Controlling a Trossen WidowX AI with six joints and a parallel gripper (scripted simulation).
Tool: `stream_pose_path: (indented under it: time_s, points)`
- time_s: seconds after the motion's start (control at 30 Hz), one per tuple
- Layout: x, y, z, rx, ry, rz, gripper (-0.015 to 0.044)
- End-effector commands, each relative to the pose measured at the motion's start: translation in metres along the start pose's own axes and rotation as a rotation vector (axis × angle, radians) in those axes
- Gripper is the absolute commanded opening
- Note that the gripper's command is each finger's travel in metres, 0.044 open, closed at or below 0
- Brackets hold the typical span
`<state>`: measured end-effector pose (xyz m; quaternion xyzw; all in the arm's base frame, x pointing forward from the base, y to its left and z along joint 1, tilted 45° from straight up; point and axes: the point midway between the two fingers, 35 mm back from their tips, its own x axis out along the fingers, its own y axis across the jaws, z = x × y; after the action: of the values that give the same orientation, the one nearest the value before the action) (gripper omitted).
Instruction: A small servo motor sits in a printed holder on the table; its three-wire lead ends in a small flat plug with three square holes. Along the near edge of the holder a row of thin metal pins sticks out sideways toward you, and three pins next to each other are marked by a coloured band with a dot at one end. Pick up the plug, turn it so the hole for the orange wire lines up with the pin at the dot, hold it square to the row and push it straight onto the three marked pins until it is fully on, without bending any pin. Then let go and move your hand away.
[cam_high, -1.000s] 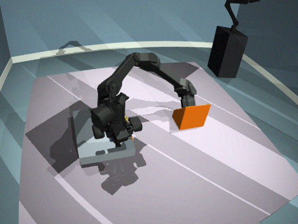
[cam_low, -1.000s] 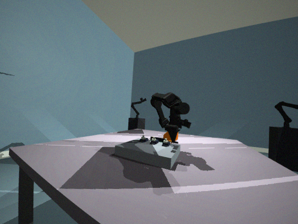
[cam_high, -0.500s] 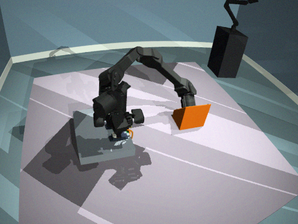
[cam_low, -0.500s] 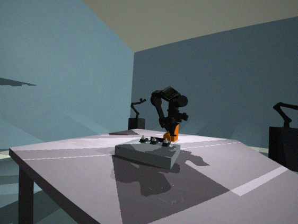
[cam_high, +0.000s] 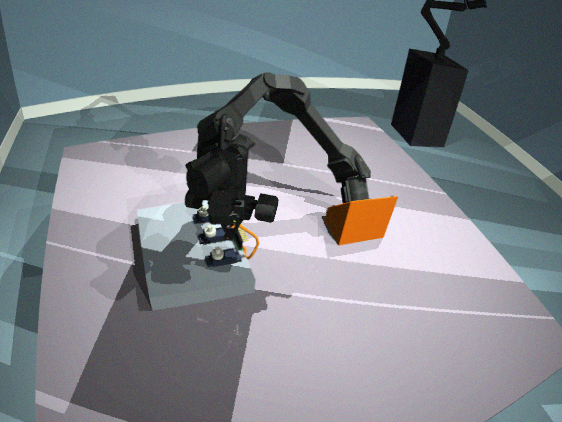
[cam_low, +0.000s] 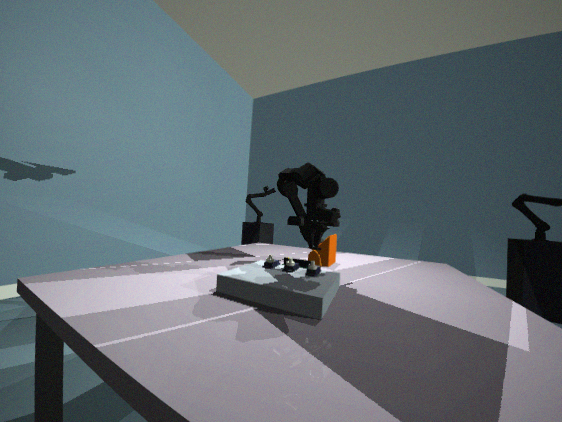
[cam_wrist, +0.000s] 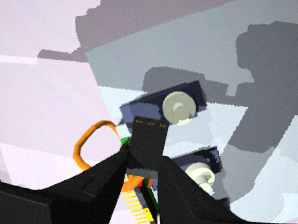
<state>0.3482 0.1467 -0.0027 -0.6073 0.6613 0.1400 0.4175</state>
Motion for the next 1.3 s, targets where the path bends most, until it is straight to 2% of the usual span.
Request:
stream_pose_path:
  time_s: [0.0, 1.13, 1.27]
  points:
    - [-0.001, 0.002, -0.014, 0.104, 0.002, -0.004, 0.0000]
    - [0.014, 0.052, -0.133, 1.018, 0.007, -0.007, 0.0000]
    - [0.016, 0.055, -0.138, 1.058, 0.007, -0.007, 0.0000]
